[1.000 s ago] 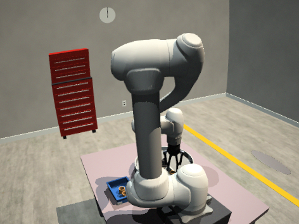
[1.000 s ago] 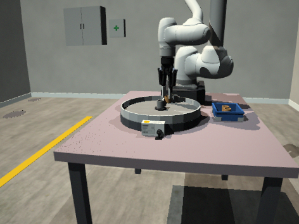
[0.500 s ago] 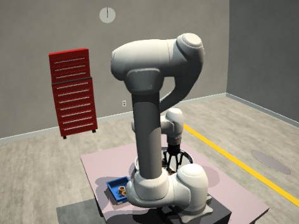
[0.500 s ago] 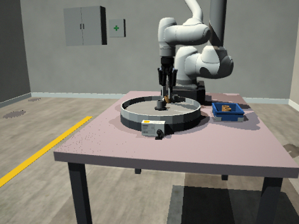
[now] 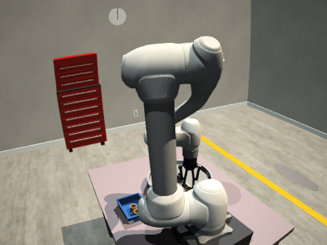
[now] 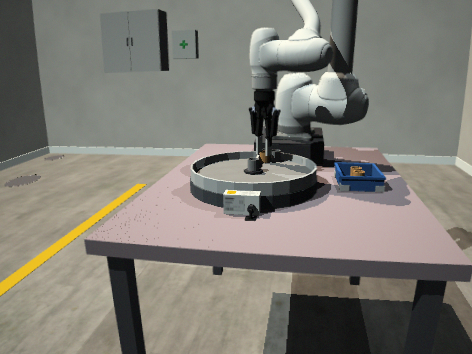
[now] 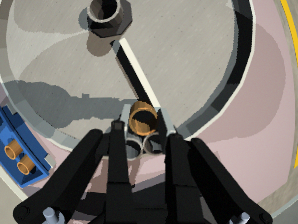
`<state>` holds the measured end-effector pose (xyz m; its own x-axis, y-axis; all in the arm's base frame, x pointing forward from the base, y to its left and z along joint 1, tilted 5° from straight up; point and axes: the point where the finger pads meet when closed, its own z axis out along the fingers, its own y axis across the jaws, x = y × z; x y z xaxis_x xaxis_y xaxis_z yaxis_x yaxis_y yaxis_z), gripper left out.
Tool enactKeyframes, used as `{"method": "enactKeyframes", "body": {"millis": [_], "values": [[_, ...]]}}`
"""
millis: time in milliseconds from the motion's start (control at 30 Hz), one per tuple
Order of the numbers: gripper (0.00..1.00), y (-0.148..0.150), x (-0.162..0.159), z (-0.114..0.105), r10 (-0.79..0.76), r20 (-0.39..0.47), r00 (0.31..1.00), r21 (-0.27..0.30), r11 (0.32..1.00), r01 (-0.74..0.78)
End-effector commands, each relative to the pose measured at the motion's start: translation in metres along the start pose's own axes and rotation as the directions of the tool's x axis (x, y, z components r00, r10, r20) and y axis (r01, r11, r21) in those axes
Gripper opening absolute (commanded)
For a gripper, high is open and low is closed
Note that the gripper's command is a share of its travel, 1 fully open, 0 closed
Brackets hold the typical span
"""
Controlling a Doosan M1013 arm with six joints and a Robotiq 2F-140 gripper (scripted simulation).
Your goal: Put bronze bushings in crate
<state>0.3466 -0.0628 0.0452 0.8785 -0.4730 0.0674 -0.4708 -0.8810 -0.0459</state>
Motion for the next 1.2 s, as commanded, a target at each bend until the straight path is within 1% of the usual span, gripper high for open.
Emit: {"method": "enactKeyframes", "body": {"millis": [0,1000,1167], "values": [[0.0,0.0,-0.0001,0.0001,0.0,0.0,1.0,0.0,1.0,0.0],[0.0,0.0,-0.0001,0.0,0.0,0.0,1.0,0.0,1.0,0.0],[0.0,0.0,-0.0001,-0.0042,0.0,0.0,1.0,0.0,1.0,0.0]]}}
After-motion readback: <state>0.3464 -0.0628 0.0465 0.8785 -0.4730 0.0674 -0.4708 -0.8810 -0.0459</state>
